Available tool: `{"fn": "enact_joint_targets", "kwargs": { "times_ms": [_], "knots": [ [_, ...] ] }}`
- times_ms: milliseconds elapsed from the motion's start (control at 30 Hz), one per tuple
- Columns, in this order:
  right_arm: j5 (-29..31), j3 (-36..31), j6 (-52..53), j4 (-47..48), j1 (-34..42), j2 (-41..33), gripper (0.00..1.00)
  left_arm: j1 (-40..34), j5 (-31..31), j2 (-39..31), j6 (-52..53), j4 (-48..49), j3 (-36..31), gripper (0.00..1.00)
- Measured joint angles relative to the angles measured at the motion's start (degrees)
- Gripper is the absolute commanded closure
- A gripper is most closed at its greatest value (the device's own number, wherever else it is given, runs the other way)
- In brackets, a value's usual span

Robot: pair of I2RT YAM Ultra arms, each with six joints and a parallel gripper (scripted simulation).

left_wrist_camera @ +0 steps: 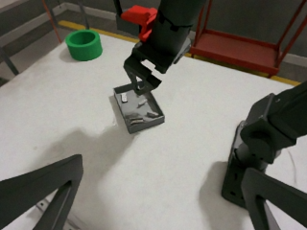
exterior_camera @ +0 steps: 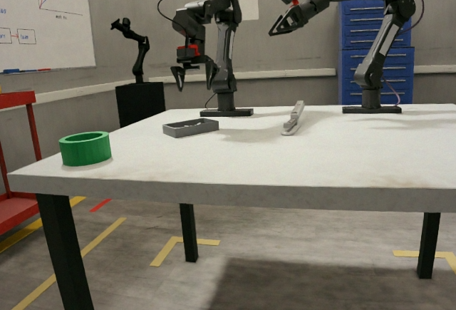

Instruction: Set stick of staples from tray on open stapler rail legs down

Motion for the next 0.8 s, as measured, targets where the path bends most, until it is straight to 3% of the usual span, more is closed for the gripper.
{"fn": "enact_joint_targets", "kwargs": {
  "times_ms": [367, 800],
  "knots": [
    [-3.72, 1.66, 8.83, -1.01, -1.53, 3.30, 0.00, 0.00, -0.52, -0.02, 0.00, 0.00, 0.00, 0.00],
    [-15.15, 5.99, 32.37, -1.75, -7.69, 14.03, 0.00, 0.00, -0.59, -0.02, 0.00, 0.00, 0.00, 0.00]
  ]
}}
